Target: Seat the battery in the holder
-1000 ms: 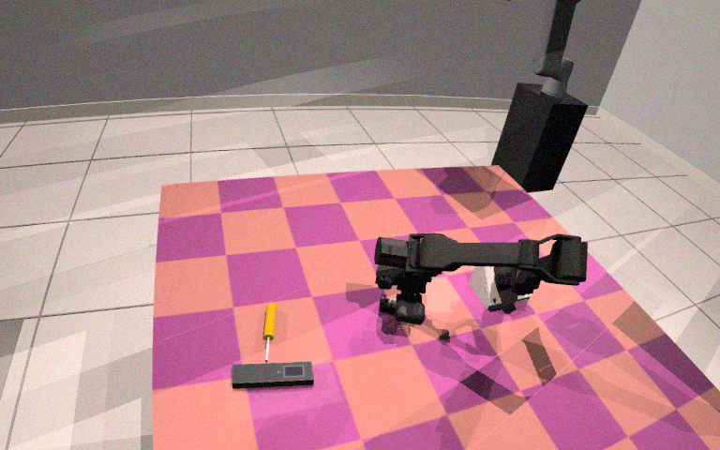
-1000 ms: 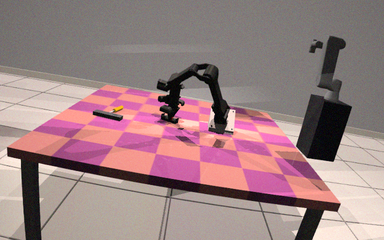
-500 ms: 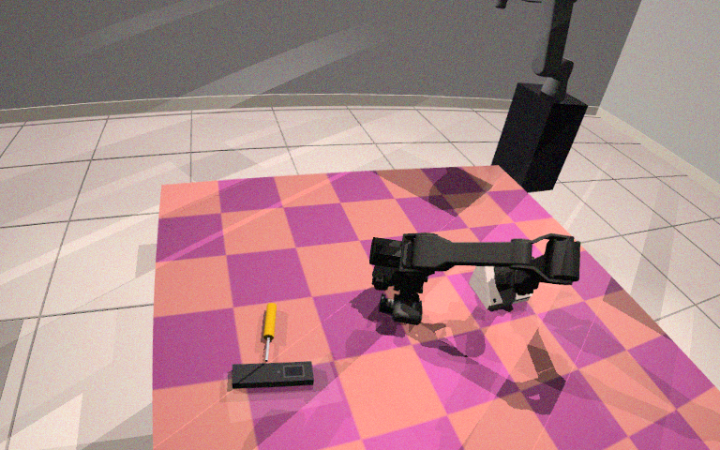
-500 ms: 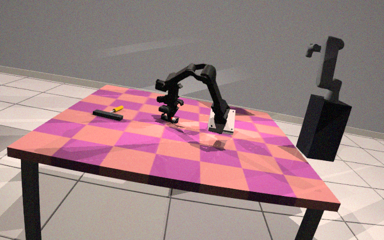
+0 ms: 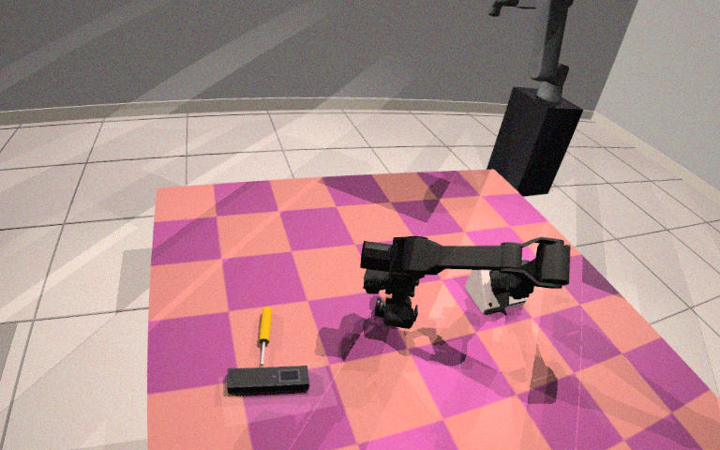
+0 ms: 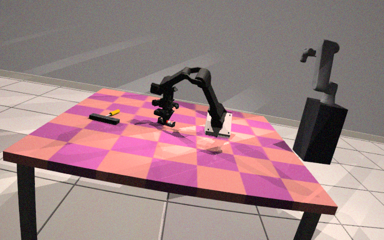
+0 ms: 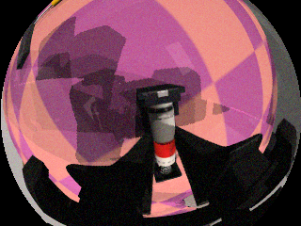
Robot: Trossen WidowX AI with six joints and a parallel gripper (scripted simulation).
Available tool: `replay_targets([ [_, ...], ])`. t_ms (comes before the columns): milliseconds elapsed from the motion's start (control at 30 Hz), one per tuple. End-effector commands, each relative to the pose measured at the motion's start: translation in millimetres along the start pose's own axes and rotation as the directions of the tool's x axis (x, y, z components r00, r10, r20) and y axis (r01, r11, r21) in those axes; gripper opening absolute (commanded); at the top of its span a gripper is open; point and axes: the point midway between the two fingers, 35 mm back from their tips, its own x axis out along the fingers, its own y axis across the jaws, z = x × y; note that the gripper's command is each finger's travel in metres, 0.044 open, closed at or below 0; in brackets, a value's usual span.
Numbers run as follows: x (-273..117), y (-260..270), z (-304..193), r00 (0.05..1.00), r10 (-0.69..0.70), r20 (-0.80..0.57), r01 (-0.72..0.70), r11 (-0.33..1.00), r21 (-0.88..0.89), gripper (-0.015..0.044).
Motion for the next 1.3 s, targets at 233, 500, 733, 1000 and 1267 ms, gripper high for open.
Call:
replay_targets([
  [233, 0, 0, 3, 1.0, 0.0, 0.003, 0.0, 1.0, -0.005, 0.0064],
  [500, 0, 0, 3, 1.0, 0.0, 0.003, 0.0, 1.0, -0.005, 0.0167],
  [733, -8, -1, 3, 1.0, 0.0, 0.002, 0.0, 1.0, -0.003, 0.0167],
  [1000, -14, -2, 2, 1.0, 0.003, -0.004, -0.003, 1.0, 0.005, 0.0193],
  [1267, -80, -11, 3, 1.0, -0.003, 0.001, 0.003, 1.0, 0.0, 0.0403],
])
